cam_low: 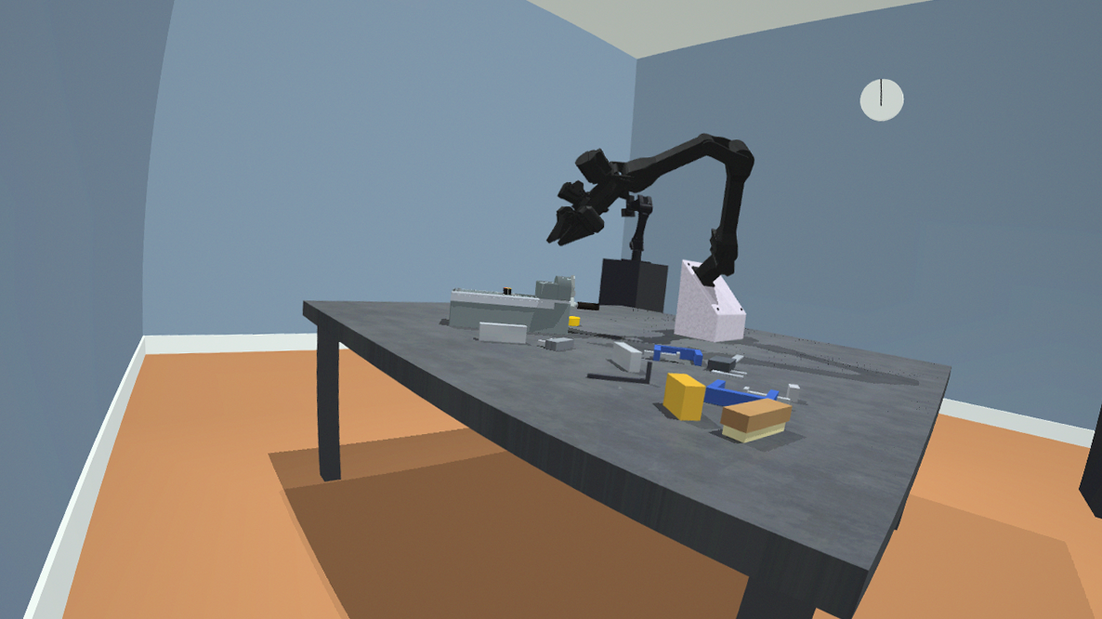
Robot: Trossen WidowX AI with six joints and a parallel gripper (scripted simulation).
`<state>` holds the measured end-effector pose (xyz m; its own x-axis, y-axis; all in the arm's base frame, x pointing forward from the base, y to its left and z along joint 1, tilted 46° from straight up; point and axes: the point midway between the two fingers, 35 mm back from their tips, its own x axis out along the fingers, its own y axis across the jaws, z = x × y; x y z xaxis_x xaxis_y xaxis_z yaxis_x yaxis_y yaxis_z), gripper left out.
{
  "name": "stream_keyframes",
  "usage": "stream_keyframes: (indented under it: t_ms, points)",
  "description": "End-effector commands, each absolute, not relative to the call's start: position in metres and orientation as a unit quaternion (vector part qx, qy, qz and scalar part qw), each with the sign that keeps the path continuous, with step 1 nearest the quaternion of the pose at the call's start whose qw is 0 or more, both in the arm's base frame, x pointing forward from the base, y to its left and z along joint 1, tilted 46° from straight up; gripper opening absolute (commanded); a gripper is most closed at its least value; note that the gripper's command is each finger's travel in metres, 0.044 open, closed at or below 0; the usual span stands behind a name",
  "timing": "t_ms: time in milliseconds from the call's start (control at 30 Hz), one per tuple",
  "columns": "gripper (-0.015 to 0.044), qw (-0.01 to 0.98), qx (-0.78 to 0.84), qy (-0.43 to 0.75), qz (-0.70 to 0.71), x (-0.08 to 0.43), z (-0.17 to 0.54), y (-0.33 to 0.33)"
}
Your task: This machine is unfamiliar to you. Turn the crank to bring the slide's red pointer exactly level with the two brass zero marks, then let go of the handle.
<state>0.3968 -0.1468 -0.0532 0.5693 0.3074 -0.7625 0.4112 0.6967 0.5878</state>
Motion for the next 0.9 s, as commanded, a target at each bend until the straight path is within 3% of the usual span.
stream_keyframes:
  t_ms: [0, 300, 867]
  points:
    - [0.0440, 0.804, 0.374, 0.462, -0.013, 0.410, -0.063, -0.161]
    - [0.0440, 0.813, 0.354, 0.462, 0.017, 0.426, -0.087, -0.181]
    - [0.0440, 0.813, 0.354, 0.462, 0.020, 0.428, -0.125, -0.147]
